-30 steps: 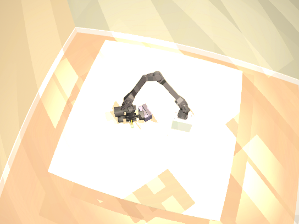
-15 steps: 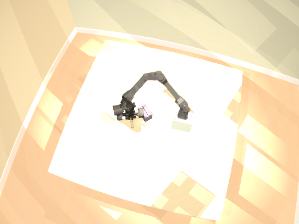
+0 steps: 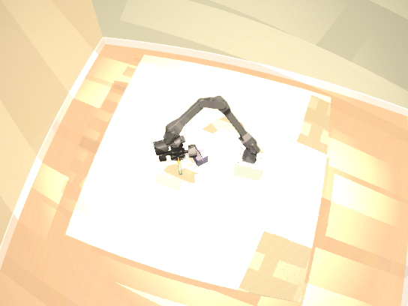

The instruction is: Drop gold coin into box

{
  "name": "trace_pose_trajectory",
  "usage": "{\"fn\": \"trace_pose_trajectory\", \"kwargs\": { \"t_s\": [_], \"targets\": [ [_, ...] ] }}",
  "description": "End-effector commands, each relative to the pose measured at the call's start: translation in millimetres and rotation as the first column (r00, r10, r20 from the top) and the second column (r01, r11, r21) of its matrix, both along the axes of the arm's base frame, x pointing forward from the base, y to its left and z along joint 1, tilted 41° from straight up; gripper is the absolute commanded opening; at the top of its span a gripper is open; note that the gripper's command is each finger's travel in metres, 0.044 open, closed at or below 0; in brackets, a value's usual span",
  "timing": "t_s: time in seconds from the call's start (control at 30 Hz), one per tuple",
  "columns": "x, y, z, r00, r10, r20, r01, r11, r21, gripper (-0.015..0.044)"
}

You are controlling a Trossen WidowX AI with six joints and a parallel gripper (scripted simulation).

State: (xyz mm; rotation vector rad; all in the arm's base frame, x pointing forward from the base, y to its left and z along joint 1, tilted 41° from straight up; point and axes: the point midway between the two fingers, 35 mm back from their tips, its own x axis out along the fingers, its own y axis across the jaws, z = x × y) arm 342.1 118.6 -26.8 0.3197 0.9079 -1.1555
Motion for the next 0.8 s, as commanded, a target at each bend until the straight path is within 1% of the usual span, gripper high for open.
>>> {"fn": "trace_pose_trajectory", "kwargs": {
  "t_s": [0.0,0.1,0.4,0.77],
  "targets": [
    [-0.6,6.6,5.7,1.000,0.002,0.006,-0.002,1.000,0.009,0.0000],
    [-1.9,6.3,5.7,0.999,0.040,-0.026,-0.040,0.999,0.004,0.0000],
    [-9.1,5.0,5.8,0.940,0.259,-0.220,-0.266,0.964,0.000,0.0000],
    [-12.5,0.6,9.9,0.933,0.274,-0.234,-0.282,0.959,0.001,0.0000]
  ]
}}
